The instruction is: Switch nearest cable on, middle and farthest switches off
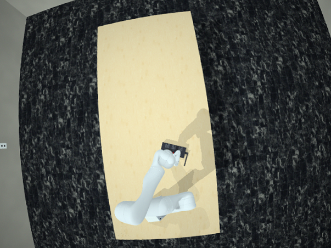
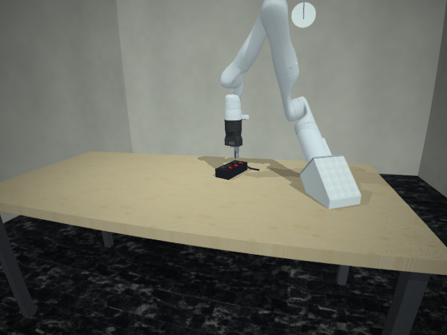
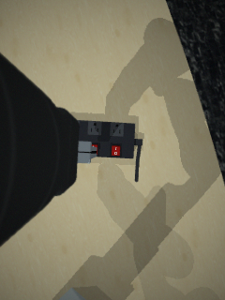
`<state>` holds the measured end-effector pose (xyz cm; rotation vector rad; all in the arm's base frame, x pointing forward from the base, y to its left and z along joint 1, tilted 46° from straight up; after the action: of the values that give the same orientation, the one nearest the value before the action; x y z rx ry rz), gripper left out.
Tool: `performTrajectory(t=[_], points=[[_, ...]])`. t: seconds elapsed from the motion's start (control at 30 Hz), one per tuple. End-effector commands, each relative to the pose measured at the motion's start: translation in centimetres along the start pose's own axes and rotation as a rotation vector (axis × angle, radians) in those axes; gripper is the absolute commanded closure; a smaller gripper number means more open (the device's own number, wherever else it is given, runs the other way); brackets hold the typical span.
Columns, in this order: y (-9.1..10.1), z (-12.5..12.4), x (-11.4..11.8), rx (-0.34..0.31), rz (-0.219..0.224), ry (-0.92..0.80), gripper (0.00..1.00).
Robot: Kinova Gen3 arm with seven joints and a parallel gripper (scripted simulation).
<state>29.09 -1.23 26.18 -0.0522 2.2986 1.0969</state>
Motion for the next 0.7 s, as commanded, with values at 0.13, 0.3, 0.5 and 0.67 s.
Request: performTrajectory(t=[0.13, 0.3, 0.5, 0.67], points=[[0.2, 0.1, 0.0, 0.001, -0.001, 0.0, 1.0], [0.2, 0.1, 0.0, 0.001, -0.001, 0.0, 1.0], [0.7, -1.8, -0.3, 0.002, 0.001, -0.003, 1.0], [1.5, -4.5, -0.8, 0.002, 0.003, -0.004, 1.0]])
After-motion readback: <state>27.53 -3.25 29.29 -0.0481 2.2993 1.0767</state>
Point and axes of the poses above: the point where the finger pads meet when closed, its own y axis back along the fingers, its own x axis across the jaws, z = x × y, the point moved 10 cm from there along y, back along the fingers, and after that the axes turned 1 degree about y, right-handed, at the moved point
